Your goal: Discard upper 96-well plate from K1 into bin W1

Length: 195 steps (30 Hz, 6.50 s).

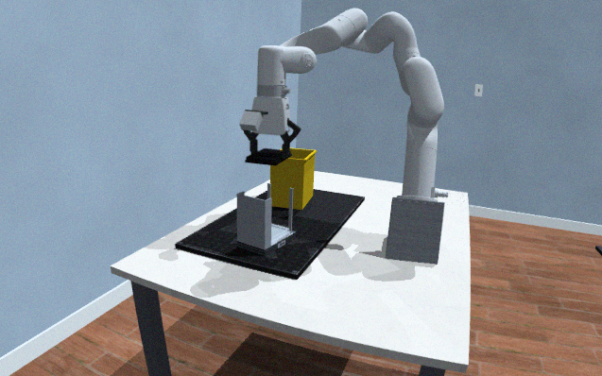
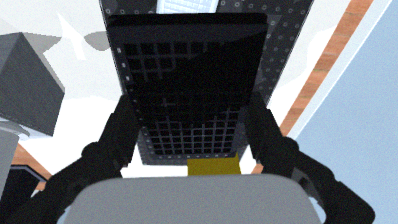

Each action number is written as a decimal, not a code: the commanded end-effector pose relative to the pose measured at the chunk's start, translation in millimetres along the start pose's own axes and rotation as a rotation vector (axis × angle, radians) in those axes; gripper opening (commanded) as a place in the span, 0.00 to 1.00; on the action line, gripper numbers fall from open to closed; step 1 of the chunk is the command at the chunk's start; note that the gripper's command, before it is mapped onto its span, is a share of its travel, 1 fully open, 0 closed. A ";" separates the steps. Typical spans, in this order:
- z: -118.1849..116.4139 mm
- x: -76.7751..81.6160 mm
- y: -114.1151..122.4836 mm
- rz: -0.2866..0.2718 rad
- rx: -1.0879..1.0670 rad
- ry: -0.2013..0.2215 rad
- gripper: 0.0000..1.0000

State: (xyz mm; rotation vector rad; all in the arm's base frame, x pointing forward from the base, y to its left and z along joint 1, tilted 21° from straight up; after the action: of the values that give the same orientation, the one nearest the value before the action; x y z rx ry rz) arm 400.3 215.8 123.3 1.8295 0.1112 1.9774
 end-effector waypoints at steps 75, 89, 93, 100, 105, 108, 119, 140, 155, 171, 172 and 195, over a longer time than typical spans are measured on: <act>91.6 -10.6 218.4 0.008 0.053 -0.001 0.00; 106.9 -12.7 255.4 0.008 0.053 -0.001 0.00; 112.0 -13.4 267.7 0.008 0.053 -0.001 0.00; 118.3 -14.3 283.1 0.008 0.053 -0.001 0.00; 124.7 -15.2 298.5 0.008 0.053 -0.001 0.00; 128.5 -15.7 307.8 0.008 0.053 -0.001 0.00; 139.9 -17.2 335.5 0.008 0.053 -0.001 0.00; 141.6 -17.4 338.9 0.008 0.053 -0.001 0.00; 141.3 -17.4 338.3 0.008 0.053 -0.001 0.00; 141.1 -35.7 337.9 0.008 0.053 -0.001 0.00; 141.1 -35.9 337.9 0.008 0.053 -0.001 0.00; 141.1 -36.5 337.7 0.008 0.053 -0.001 0.00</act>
State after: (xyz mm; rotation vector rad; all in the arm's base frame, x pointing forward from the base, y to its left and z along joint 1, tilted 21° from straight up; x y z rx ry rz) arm 447.5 -135.0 223.3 1.8704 0.1570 1.9926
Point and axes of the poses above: the point where the finger pads meet when closed, its own x axis back along the fingers, its own z axis across the jaws, y = z × x, the point moved 5 cm from there along x, back along the fingers, and after that the axes turned 15 degrees about -x, right-handed, at the moved point
